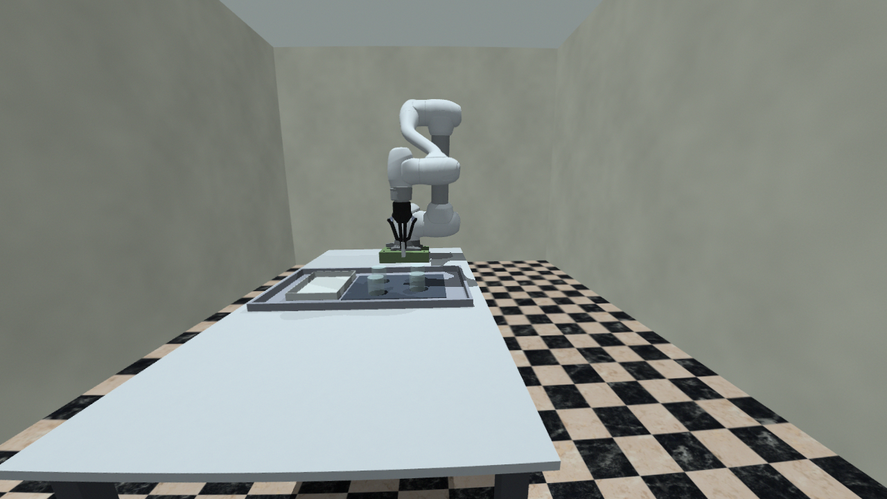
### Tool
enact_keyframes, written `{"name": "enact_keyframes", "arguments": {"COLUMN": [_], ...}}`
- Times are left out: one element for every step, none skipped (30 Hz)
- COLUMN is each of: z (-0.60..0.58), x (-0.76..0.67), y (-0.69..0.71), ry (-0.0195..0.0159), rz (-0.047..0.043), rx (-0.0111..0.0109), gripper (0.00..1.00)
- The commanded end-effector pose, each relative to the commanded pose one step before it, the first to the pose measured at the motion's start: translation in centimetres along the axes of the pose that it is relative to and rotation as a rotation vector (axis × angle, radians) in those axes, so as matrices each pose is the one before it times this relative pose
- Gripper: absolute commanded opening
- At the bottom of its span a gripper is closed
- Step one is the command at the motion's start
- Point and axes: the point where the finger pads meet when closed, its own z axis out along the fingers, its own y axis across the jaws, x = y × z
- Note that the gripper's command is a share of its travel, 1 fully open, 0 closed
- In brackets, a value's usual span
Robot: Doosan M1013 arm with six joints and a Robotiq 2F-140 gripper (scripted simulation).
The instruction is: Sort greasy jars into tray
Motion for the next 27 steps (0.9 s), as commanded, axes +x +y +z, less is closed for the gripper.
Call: {"name": "enact_keyframes", "arguments": {"z": [-0.009, 0.000, 0.000, 0.000, 0.000, 0.000, 0.000, 0.000, 0.000, 0.000, 0.000, 0.000, 0.000, 0.000, 0.477, 0.478, 0.477, 0.478, 0.477, 0.478, 0.477, 0.478, 0.477, 0.478, 0.477, 0.478, 0.477], "x": [-0.217, -0.046, -0.046, -0.046, -0.046, -0.046, -0.046, -0.046, -0.046, -0.046, -0.046, 0.000, 0.000, -0.046, 0.000, 0.000, 0.000, 0.000, 0.000, 0.000, 0.000, 0.000, 0.000, 0.000, 0.000, 0.000, 0.000], "y": [-3.074, -0.807, -0.807, -0.807, -0.807, -0.807, -0.807, -0.807, -0.807, -0.807, -0.807, 0.000, 0.000, -0.807, 0.000, 0.000, 0.000, 0.000, 0.000, 0.000, 0.000, 0.000, 0.000, 0.000, 0.000, 0.000, 0.000], "ry": [-0.00011, 0.00000, 0.00000, 0.00000, 0.00000, 0.00000, 0.00000, 0.00000, 0.00000, 0.00000, 0.00000, 0.00000, 0.00000, 0.00000, 0.00000, 0.00000, 0.00000, 0.00000, 0.00000, 0.00000, 0.00000, 0.00000, 0.00000, 0.00000, 0.00000, 0.00000, 0.00000], "rz": [-0.00089, 0.00000, 0.00000, 0.00000, 0.00000, 0.00000, 0.00000, 0.00000, 0.00000, 0.00000, 0.00000, 0.00000, 0.00000, 0.00000, 0.00000, 0.00000, 0.00000, 0.00000, 0.00000, 0.00000, 0.00000, 0.00000, 0.00000, 0.00000, 0.00000, 0.00000, 0.00000], "rx": [-0.00104, 0.00000, 0.00000, 0.00000, 0.00000, 0.00000, 0.00000, 0.00000, 0.00000, 0.00000, 0.00000, 0.00000, 0.00000, 0.00000, 0.00000, 0.00000, 0.00000, 0.00000, 0.00000, 0.00000, 0.00000, 0.00000, 0.00000, 0.00000, 0.00000, 0.00000, 0.00000], "gripper": [0.00, 0.00, 0.00, 0.00, 0.00, 0.00, 0.00, 0.00, 0.00, 0.00, 0.00, 0.00, 0.00, 0.00, 0.00, 0.00, 0.00, 0.00, 0.00, 0.00, 0.00, 0.00, 0.00, 0.00, 0.00, 0.00, 0.00]}}
